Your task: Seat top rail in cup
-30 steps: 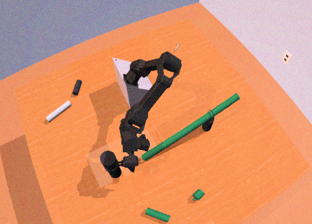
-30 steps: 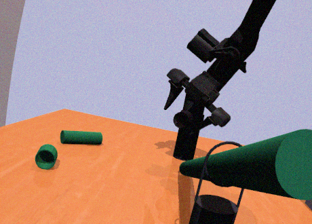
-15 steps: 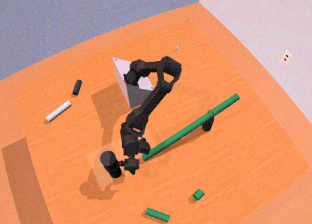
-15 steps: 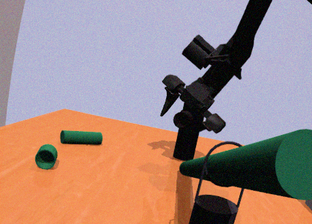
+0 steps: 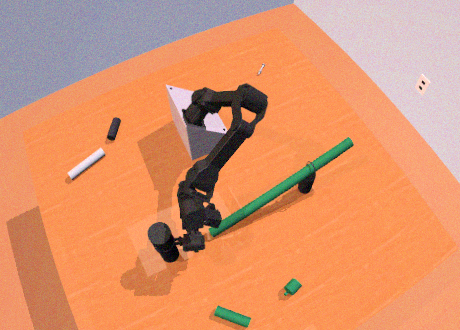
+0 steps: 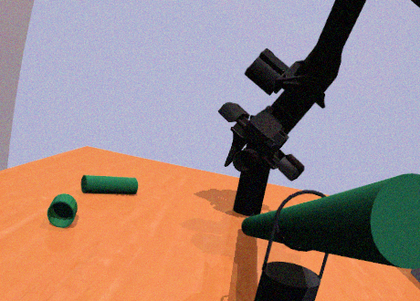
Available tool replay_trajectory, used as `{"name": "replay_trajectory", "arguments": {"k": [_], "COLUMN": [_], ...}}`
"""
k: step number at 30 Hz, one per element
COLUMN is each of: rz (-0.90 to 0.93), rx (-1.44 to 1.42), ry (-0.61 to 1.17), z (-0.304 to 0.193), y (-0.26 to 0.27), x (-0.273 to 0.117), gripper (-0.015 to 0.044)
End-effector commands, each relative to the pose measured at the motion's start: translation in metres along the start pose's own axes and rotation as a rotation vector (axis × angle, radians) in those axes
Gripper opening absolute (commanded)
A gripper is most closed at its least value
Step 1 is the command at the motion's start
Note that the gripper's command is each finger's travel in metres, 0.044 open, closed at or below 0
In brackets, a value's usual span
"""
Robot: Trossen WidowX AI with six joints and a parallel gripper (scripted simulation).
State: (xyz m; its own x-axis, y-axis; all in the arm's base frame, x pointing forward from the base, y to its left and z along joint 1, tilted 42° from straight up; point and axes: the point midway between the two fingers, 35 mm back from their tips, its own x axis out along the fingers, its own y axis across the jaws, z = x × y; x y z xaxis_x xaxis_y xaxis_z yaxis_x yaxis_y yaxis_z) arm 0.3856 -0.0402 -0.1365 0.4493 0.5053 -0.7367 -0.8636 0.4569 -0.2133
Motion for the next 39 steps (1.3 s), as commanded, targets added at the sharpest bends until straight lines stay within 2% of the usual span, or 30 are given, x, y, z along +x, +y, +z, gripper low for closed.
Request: {"name": "replay_trajectory", "arguments": {"k": [1,2,39], "rz": [-0.003,-0.003,-0.002], "rx": [-0.015,-0.027,-0.182], "ry": [-0.004,-0.011,-0.099], "z": [-0.002,-0.002,-0.004], "y": [0.001,0.002,0.017], "x": [0.0,-0.001,-0.009], "gripper": [0.002,0.0,0.0]}}
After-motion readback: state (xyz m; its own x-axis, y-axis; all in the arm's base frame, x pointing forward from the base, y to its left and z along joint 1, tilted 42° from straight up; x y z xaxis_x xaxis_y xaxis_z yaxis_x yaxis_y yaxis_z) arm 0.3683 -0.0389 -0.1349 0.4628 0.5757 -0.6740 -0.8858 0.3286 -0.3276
